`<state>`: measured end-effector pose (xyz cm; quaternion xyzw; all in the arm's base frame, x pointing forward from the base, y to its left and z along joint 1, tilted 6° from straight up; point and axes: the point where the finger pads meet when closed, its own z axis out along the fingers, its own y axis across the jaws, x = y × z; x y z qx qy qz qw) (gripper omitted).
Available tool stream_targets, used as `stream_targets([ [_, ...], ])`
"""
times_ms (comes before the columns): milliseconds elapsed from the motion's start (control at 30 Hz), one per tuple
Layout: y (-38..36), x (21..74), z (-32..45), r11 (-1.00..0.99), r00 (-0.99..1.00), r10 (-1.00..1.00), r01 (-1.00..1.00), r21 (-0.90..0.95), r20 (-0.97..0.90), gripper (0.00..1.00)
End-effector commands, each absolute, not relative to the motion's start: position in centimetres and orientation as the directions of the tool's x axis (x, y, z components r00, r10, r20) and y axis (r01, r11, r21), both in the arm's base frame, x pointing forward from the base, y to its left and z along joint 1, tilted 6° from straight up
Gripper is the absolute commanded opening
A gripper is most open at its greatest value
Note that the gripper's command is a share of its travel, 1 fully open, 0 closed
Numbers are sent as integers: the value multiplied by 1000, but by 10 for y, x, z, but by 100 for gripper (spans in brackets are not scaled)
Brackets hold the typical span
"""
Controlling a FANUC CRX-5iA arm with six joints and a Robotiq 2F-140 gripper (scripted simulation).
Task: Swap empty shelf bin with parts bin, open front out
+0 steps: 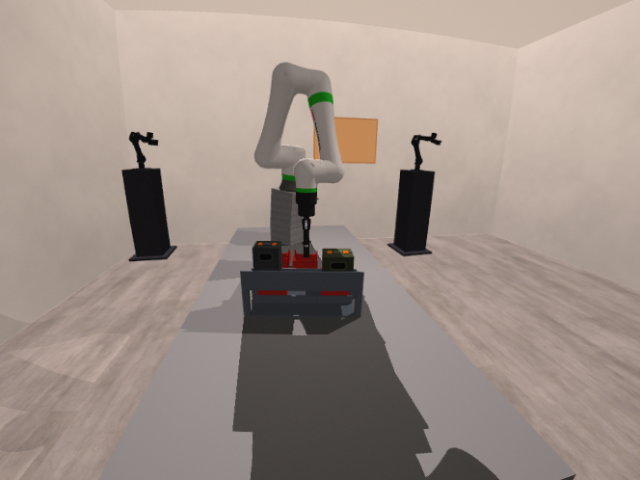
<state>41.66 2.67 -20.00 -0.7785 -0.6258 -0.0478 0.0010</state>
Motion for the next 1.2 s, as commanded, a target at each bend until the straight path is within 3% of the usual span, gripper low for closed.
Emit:
stream_targets([
  [0,27,414,-200,-217,212,974,974,60,76,10],
  [1167,29,407,-200,-217,212,974,974,60,76,10],
])
